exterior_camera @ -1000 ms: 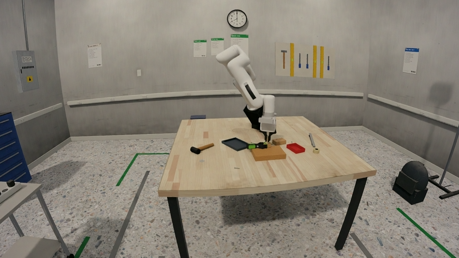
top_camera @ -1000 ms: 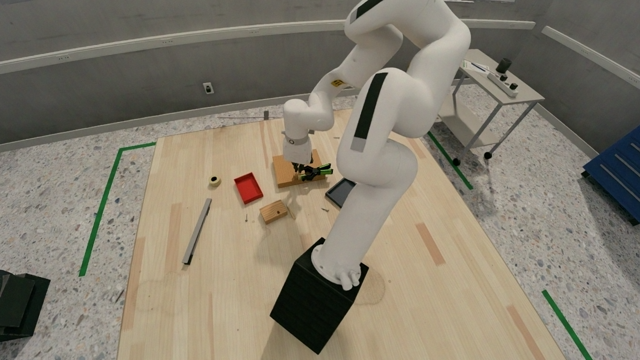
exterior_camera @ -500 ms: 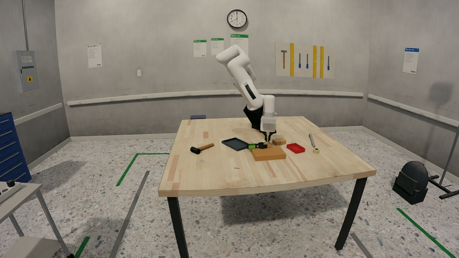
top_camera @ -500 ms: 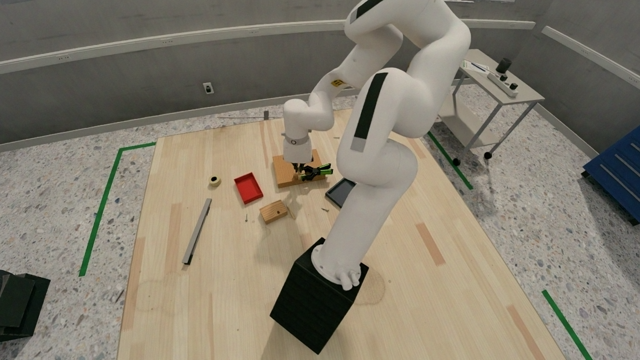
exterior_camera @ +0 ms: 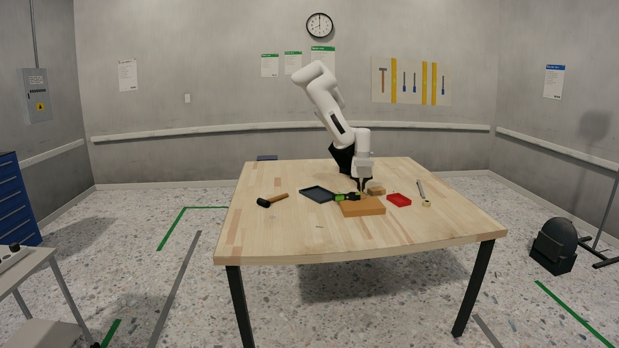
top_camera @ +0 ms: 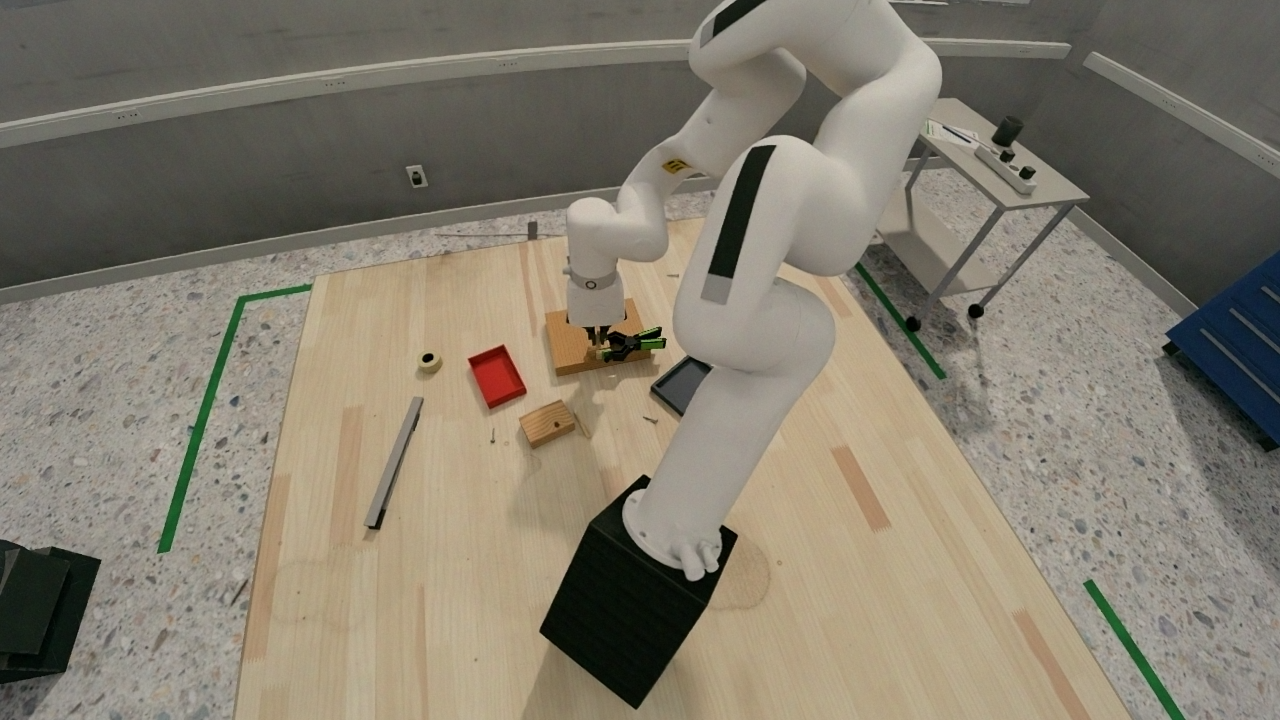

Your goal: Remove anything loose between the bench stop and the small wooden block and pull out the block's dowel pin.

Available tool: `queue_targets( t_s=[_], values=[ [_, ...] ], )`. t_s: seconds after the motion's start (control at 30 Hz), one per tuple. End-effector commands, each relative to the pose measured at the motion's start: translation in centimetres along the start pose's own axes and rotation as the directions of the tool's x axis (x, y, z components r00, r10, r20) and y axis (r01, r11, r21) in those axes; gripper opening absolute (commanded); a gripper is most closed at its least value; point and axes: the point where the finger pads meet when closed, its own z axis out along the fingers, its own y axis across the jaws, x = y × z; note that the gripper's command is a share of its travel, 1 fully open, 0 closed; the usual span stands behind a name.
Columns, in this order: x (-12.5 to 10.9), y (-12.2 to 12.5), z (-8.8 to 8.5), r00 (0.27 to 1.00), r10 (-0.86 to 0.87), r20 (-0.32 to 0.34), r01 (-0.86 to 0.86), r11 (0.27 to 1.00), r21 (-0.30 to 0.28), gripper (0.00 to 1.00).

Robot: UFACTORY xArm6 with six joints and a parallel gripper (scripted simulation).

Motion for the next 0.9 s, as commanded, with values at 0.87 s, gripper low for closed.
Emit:
queue_targets(
  t_s=[0.87],
  values=[
    [0.10, -0.03, -0.10, 0.950, -0.313, 0.001, 0.313, 0.950, 0.002, 0.00]
  ],
)
